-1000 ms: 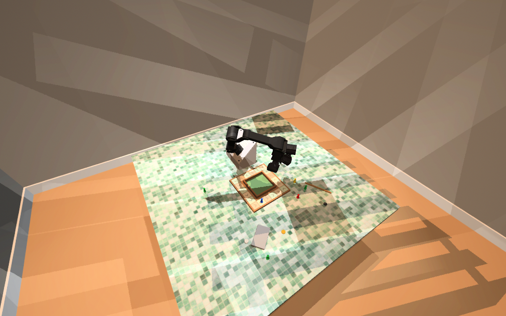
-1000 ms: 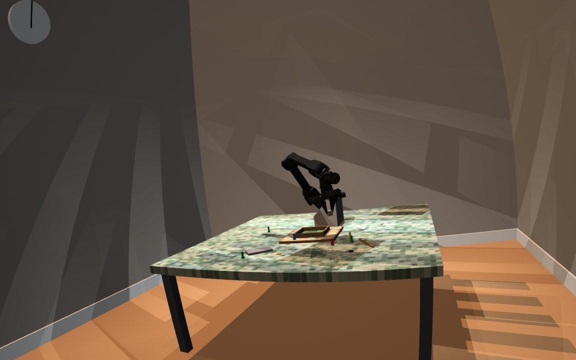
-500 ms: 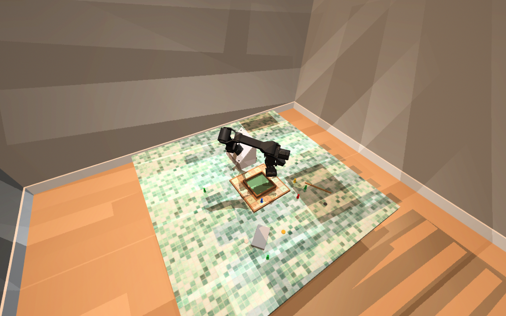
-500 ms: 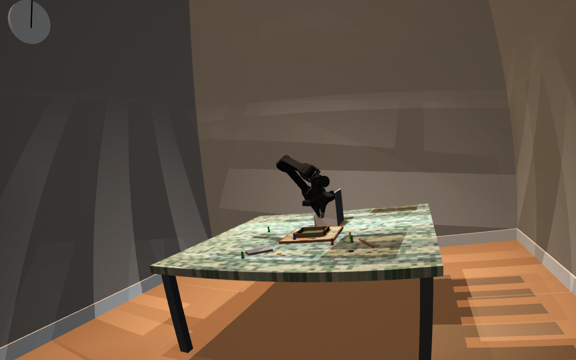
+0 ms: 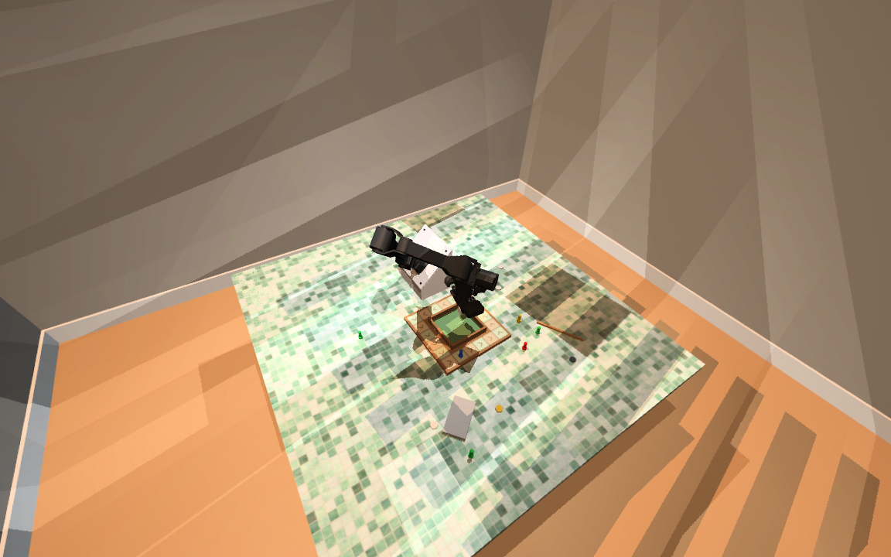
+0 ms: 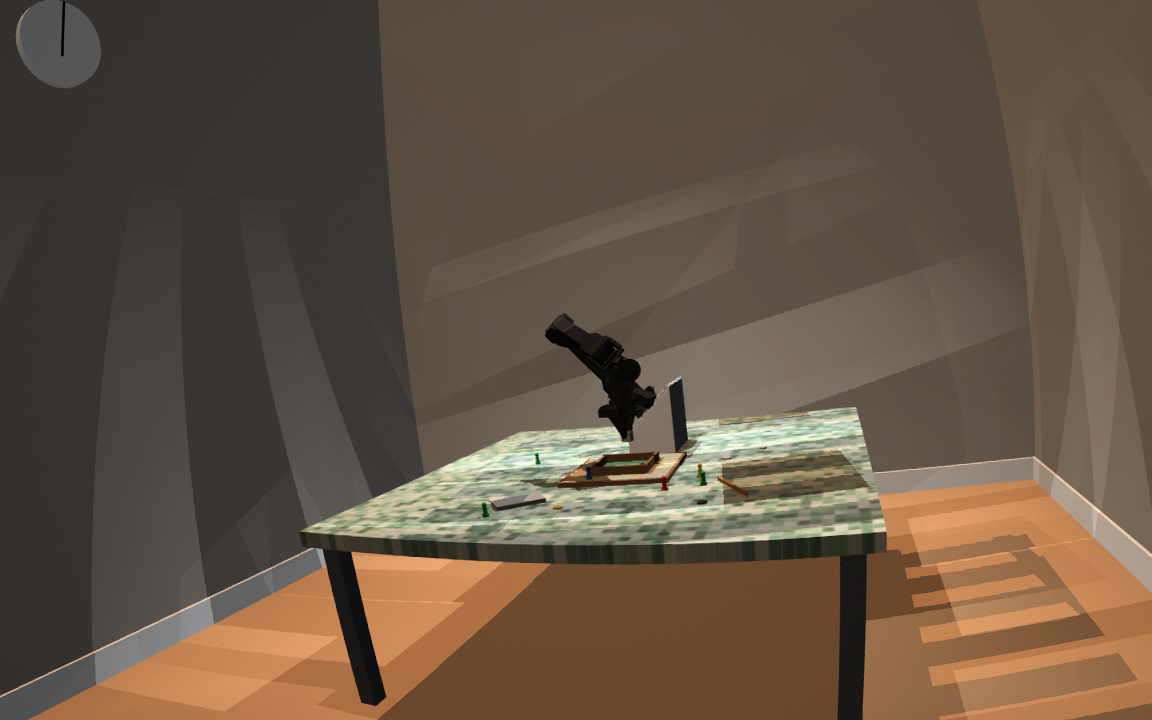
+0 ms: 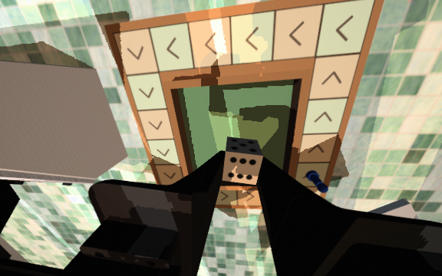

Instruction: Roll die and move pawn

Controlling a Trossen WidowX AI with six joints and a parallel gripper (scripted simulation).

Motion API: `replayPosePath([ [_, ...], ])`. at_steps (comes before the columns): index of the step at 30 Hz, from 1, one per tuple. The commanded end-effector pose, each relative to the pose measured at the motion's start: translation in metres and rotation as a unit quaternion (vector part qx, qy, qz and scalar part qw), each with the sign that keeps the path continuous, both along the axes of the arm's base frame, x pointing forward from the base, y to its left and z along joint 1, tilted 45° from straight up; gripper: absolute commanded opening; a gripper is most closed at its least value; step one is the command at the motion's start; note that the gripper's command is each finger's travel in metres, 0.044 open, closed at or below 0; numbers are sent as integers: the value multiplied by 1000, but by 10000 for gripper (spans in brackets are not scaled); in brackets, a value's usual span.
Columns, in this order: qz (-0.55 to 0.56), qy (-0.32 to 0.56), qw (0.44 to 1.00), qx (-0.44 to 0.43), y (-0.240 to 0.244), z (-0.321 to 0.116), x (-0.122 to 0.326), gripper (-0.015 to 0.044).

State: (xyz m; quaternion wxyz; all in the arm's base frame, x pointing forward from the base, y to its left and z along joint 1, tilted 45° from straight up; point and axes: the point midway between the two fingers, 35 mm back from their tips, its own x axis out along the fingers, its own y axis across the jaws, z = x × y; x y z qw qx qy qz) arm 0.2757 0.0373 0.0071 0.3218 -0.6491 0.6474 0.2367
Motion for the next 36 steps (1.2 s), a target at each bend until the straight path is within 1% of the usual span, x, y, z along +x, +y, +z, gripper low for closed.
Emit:
replayPosePath([
  [1,42,36,998,-7,-11,7,-3,0],
  [9,46,46,998,2,-14,7,-5,0],
  [22,24,85,974,207,-20,-7,-14,0],
  [32,54,61,930,358,-21,-9,-15,0],
  [36,72,42,912,401,-21,-8,-14,0],
])
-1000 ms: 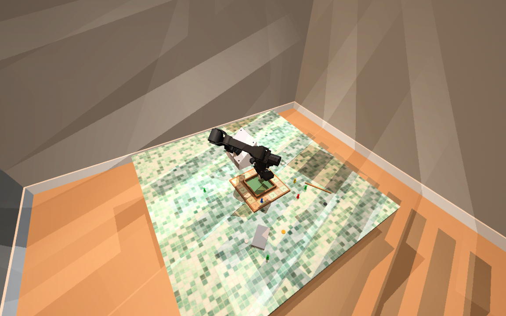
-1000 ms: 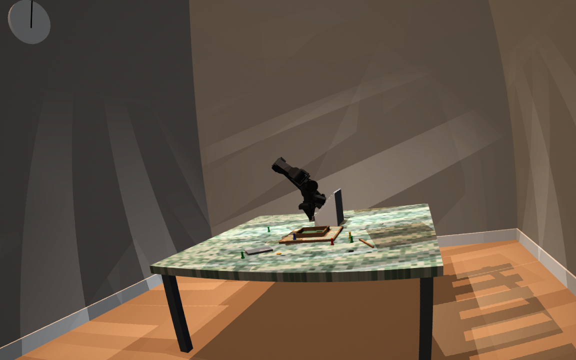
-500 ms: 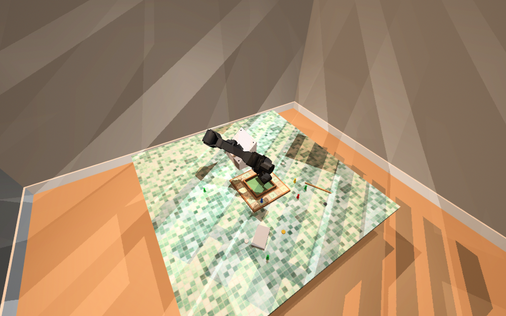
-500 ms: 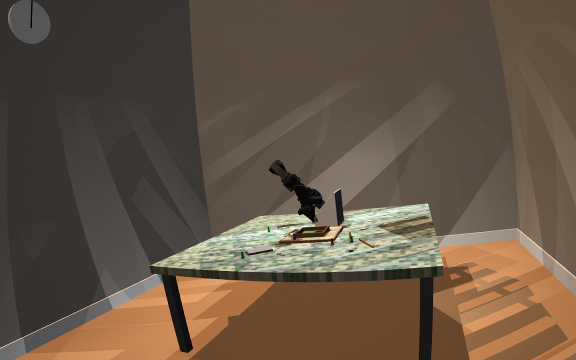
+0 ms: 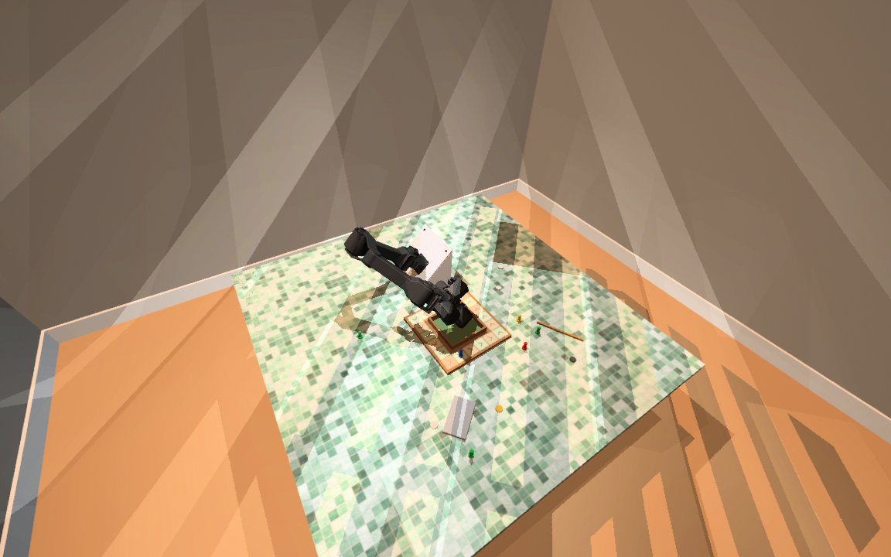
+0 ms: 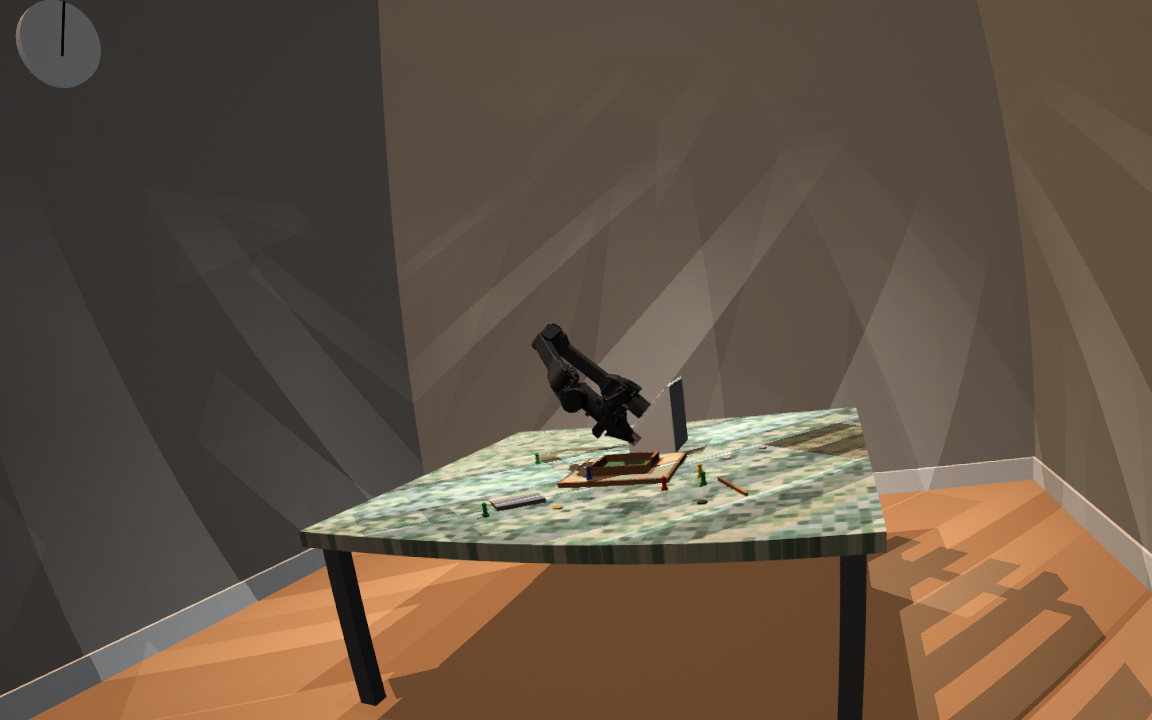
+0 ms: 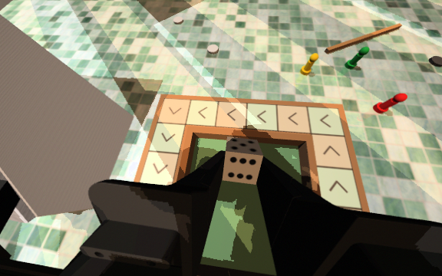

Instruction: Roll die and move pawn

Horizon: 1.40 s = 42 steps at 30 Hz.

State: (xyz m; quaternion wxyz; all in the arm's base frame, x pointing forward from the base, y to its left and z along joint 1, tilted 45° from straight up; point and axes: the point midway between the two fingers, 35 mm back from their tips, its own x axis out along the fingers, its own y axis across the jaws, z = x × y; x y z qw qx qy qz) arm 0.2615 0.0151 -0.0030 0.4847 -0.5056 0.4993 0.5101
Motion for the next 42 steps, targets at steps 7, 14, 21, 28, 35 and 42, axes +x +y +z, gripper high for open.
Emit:
replayPosePath([
  [7,11,-21,999,45,4,42,10,0],
  [14,11,-21,999,45,4,48,9,0],
  [21,11,-21,999,45,4,49,10,0],
  [28,11,-21,999,45,4,49,10,0],
  [35,7,-19,999,42,3,47,9,0],
  [42,7,-19,999,42,3,47,9,131],
])
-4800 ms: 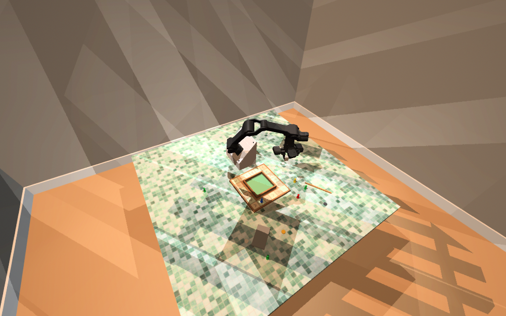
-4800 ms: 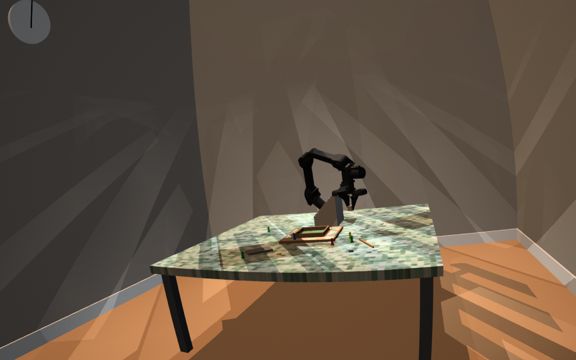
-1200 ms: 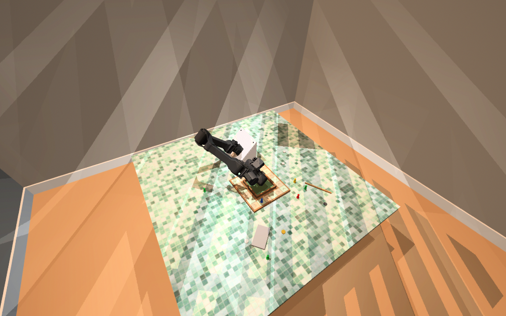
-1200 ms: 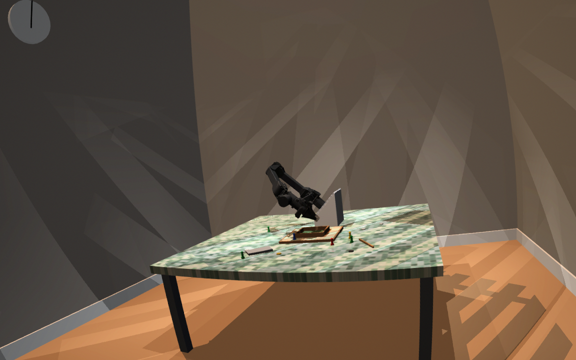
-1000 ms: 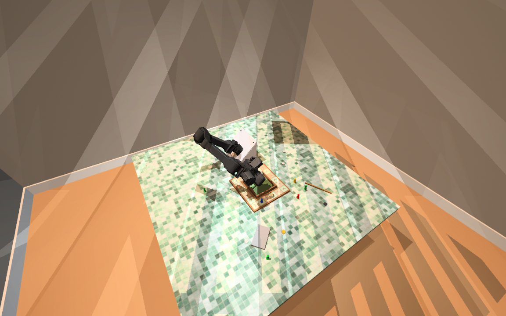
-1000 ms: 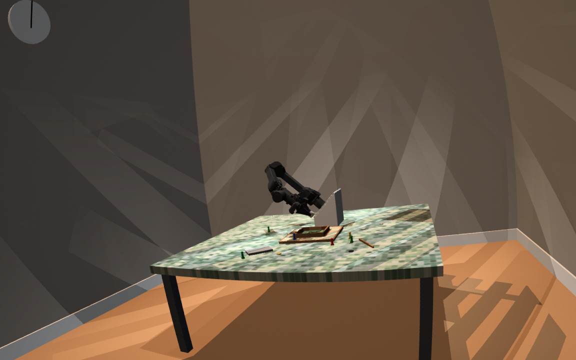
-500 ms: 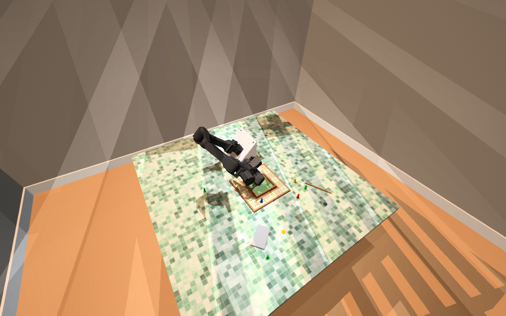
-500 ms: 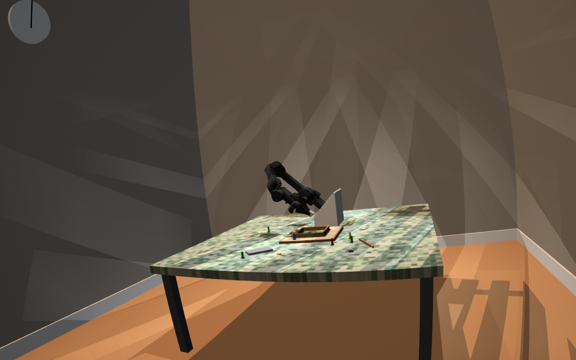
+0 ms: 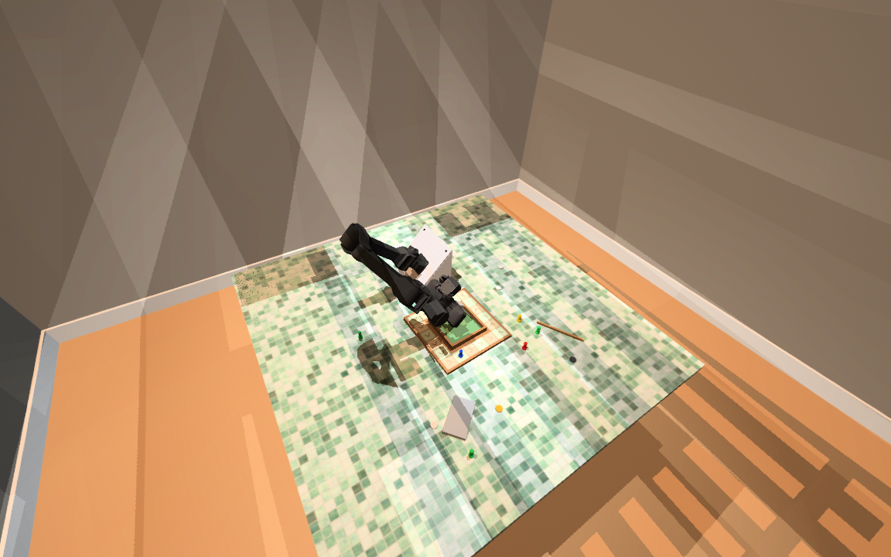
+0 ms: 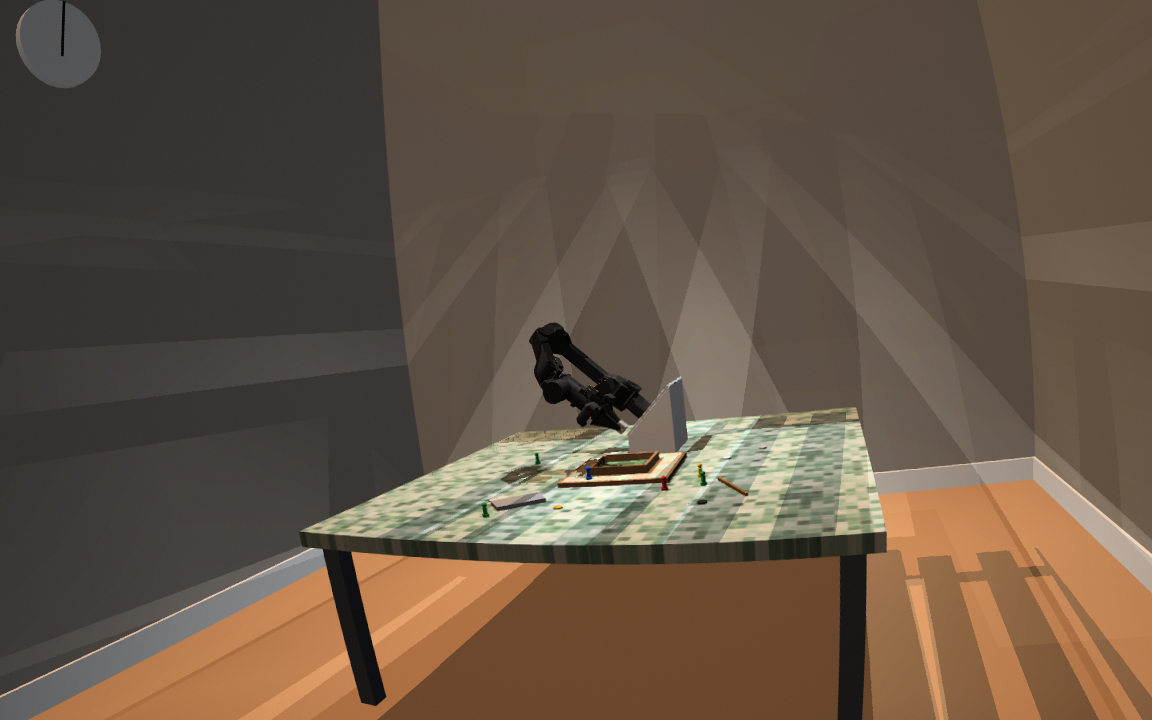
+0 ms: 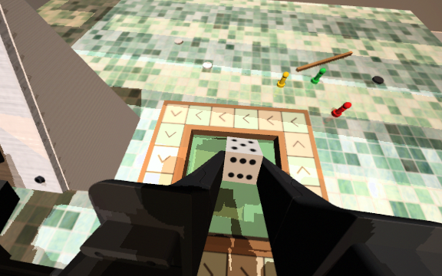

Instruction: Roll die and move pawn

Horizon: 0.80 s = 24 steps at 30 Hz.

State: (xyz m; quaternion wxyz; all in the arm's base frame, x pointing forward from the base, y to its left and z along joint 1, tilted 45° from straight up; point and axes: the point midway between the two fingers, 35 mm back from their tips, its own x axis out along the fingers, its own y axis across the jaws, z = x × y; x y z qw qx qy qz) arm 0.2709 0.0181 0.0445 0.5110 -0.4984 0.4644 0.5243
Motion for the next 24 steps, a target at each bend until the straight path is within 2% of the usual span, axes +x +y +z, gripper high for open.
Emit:
replayPosePath([
  [1,0,0,1000,0,0,0,0,157],
  [4,0,0,1000,0,2,2,0,236],
  [7,3,-2,1000,3,26,26,-2,315],
  [11,3,-2,1000,4,28,29,-2,420],
  [12,3,-2,1000,4,28,29,-2,440],
  [14,2,2,1000,-5,28,27,-2,440],
  [16,-10,24,997,-72,24,13,-5,440],
  [18,-20,38,983,-180,19,-3,-7,440],
  [21,-17,11,941,-338,15,-16,-4,440],
  [24,-7,-22,913,-408,17,-18,0,440],
])
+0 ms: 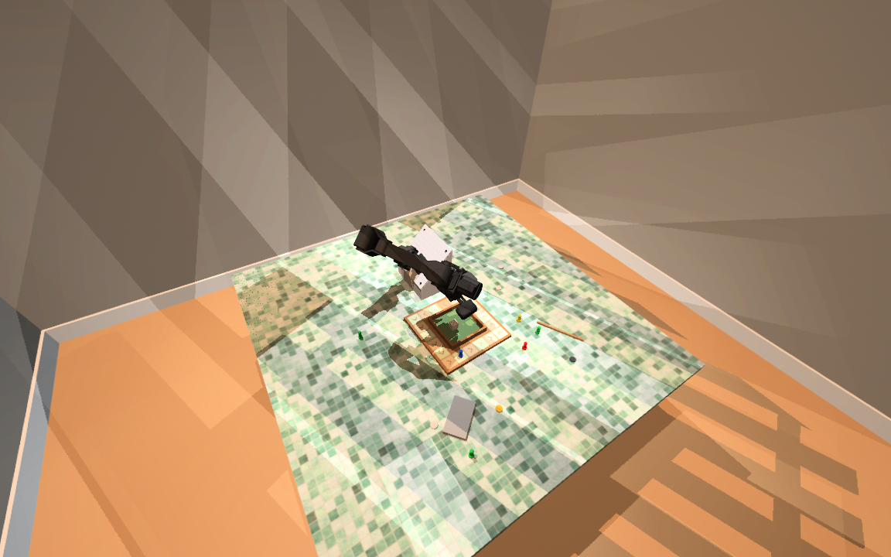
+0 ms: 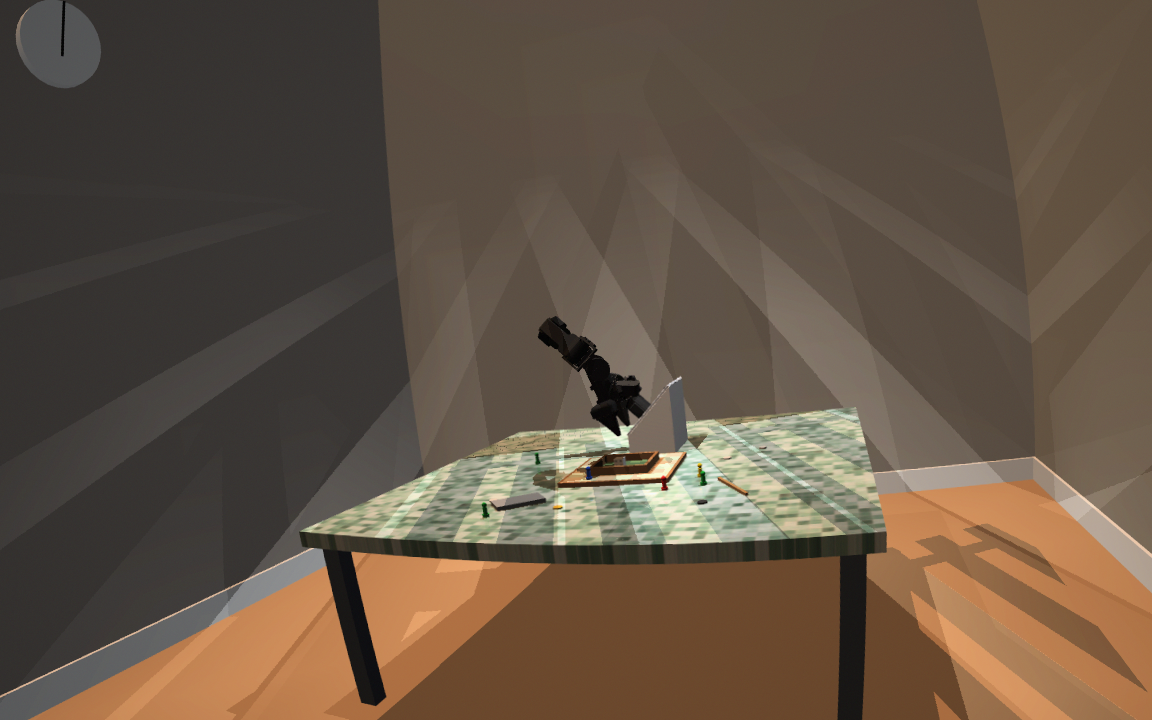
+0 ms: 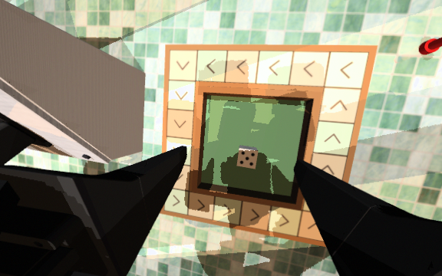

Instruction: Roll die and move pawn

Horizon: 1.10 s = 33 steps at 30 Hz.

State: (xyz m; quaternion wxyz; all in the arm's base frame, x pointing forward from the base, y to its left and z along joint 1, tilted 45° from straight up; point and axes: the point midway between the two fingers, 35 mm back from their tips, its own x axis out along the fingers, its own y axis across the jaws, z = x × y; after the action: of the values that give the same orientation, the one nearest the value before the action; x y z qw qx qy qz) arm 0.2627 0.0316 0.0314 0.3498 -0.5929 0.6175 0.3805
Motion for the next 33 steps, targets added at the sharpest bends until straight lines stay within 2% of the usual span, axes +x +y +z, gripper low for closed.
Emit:
replayPosePath([
  [1,32,-43,989,-141,4,-5,8,440],
  [5,32,-43,989,-141,4,-5,8,440],
  [7,25,-23,994,-107,3,-7,3,440],
  [9,-5,-45,993,-108,2,-6,7,387],
  [14,-226,-203,946,-110,-9,2,42,256],
  [16,-314,-266,905,-108,-15,6,55,204],
  [19,-437,-353,821,-102,-24,10,75,200],
  [23,-577,-453,674,-88,-37,15,101,200],
  [25,-635,-495,587,-78,-44,18,113,200],
  [28,-680,-529,503,-69,-53,21,123,200],
  [30,-695,-539,471,-64,-55,22,125,200],
  [33,-696,-539,470,-64,-55,22,125,200],
])
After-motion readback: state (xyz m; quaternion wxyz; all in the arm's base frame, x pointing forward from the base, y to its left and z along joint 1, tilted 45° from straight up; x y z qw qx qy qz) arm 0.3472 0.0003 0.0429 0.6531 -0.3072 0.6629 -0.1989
